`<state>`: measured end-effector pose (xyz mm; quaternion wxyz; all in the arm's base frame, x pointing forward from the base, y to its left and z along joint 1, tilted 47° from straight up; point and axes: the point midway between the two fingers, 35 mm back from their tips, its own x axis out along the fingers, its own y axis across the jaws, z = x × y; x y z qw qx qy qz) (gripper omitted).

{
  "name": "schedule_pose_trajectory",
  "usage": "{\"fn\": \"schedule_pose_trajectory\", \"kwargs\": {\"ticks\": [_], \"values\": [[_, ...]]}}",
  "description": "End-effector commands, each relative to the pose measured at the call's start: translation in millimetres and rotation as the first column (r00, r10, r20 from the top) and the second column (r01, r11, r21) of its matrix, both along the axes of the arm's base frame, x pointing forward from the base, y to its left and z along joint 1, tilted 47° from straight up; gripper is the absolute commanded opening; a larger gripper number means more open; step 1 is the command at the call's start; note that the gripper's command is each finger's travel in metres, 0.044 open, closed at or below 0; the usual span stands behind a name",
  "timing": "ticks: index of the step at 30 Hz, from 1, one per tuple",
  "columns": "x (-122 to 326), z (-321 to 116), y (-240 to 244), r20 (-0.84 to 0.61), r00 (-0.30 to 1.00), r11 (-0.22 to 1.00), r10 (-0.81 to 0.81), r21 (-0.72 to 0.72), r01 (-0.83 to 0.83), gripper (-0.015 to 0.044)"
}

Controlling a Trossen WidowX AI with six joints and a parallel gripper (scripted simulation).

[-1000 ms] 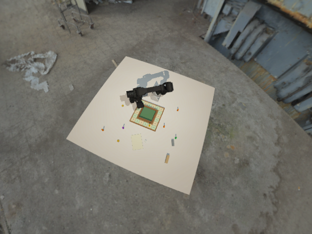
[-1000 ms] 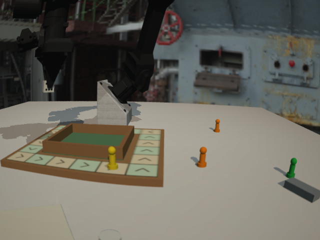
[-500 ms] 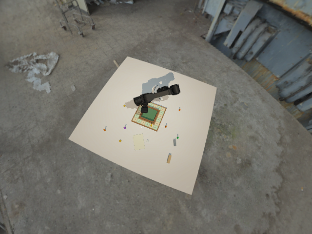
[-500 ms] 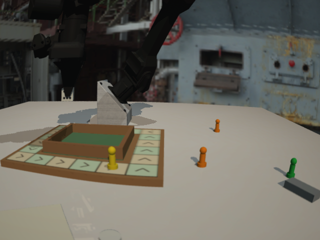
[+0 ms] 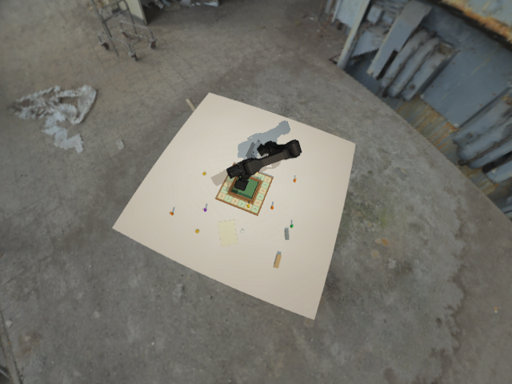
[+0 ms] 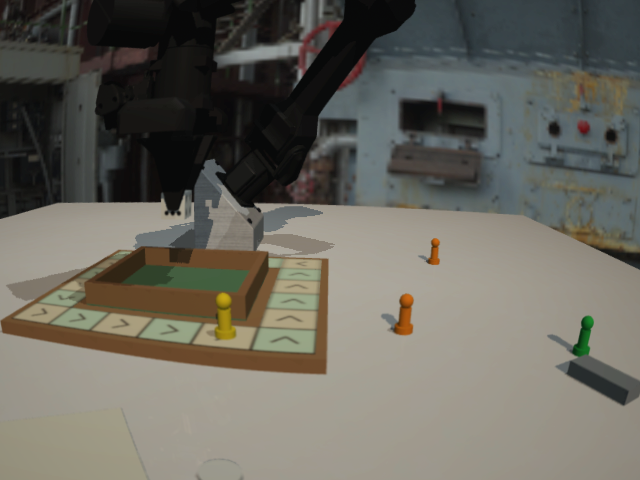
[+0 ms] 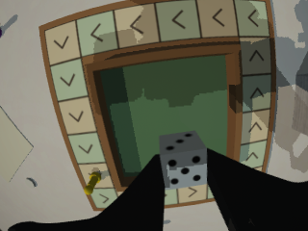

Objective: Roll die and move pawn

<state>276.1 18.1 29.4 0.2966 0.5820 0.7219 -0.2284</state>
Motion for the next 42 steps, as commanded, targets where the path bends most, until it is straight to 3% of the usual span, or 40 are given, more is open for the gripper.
{"fn": "schedule_pose_trajectory", "kwargs": {"ticks": [1,15,27,33,38,42], "values": [[-1,1,2,-0.015,1.0,1.0,-0.016,-0.003,0.016,0.0],[-13,-11,7,-0.015,0.998,0.907,0.059,-0.418,-0.06,0.0],[-13,-11,8,0.126,0.991,0.706,0.046,-0.706,0.058,0.0],[-12,-9,8,0.154,0.987,0.679,0.042,-0.73,0.085,0.0],[-1,28,9,0.154,0.987,0.679,0.042,-0.729,0.085,0.0],[-2,29,10,0.154,0.987,0.679,0.042,-0.729,0.085,0.0]]}}
